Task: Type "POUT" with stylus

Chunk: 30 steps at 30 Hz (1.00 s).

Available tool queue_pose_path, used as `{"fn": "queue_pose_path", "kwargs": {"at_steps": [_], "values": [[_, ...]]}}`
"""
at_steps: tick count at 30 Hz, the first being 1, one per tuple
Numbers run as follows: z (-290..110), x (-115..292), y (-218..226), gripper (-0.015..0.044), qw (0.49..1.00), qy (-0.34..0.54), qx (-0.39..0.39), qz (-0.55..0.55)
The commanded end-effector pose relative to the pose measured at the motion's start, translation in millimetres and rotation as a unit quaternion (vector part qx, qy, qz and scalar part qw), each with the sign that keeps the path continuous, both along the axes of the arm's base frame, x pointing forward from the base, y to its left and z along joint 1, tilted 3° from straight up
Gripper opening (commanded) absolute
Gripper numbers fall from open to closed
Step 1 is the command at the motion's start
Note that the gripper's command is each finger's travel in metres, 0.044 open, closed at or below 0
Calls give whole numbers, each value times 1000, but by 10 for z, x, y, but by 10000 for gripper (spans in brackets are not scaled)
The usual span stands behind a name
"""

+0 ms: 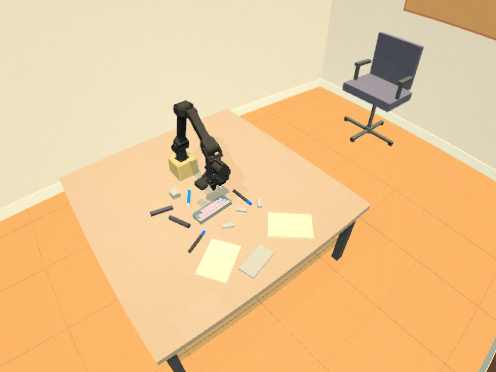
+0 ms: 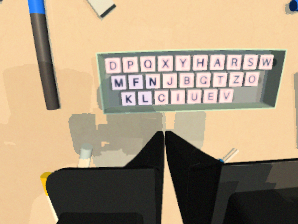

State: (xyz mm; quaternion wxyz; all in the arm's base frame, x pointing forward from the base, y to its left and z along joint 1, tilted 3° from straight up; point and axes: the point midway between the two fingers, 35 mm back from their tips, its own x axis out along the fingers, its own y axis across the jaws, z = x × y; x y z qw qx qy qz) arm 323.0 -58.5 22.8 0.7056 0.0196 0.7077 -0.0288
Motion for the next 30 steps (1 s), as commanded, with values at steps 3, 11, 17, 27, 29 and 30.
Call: {"fn": "queue_pose_path", "kwargs": {"at_steps": [3, 11, 17, 27, 29, 30], "values": [[0, 0, 0, 0, 1000, 0, 0, 0], [-29, -217, -162, 150, 997, -41, -22, -59], [-119, -632, -379, 150, 979, -112, -59, -161], [-347, -1351, -587, 150, 915, -224, -109, -317], [-351, -1364, -589, 150, 914, -226, -110, -319], [-351, -1364, -589, 150, 914, -226, -110, -319]]}}
